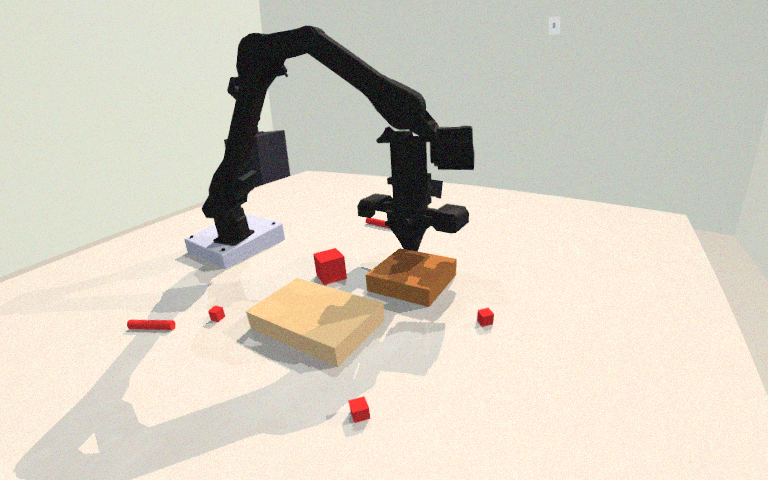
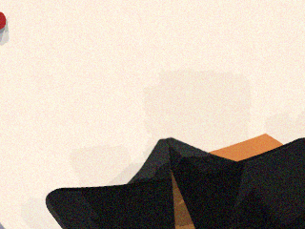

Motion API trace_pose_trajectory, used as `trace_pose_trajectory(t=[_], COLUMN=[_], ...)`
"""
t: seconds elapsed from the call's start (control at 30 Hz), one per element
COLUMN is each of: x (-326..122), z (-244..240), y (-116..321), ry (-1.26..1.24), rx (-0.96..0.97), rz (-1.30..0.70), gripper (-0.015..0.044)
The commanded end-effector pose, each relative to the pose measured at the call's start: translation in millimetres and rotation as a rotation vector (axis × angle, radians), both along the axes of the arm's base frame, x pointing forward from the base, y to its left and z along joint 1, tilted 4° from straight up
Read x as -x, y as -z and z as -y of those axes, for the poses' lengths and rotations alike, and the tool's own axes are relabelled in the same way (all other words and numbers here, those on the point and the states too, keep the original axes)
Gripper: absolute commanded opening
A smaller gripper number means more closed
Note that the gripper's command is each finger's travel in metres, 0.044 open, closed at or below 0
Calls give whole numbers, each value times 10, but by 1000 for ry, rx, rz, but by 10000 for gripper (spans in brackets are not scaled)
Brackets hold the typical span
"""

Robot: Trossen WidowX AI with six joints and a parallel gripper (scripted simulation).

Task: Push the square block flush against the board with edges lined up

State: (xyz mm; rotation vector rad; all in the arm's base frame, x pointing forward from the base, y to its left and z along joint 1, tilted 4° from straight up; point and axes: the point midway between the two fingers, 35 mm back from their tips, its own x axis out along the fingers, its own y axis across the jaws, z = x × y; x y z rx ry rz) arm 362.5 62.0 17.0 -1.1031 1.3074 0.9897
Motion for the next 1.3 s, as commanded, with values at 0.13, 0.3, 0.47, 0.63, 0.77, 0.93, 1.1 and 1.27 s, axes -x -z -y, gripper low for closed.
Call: trace_pose_trajectory(t=[0.13,0.3,0.47,0.63,0.77,0.93,1.1,1.27], x=[-58,-78,-96,-113,-94,-80,-68,-124], z=[-137,-217,-297,-378,-366,-395,-398,-374], y=[-5,-2,2,7,2,-416,-541,-528], ry=[0,0,0,0,-1,3,0,48], rx=[4,3,3,2,-2,0,2,-9], rz=[6,6,6,6,1,5,6,19], gripper=[0,0,0,0,0,0,0,0])
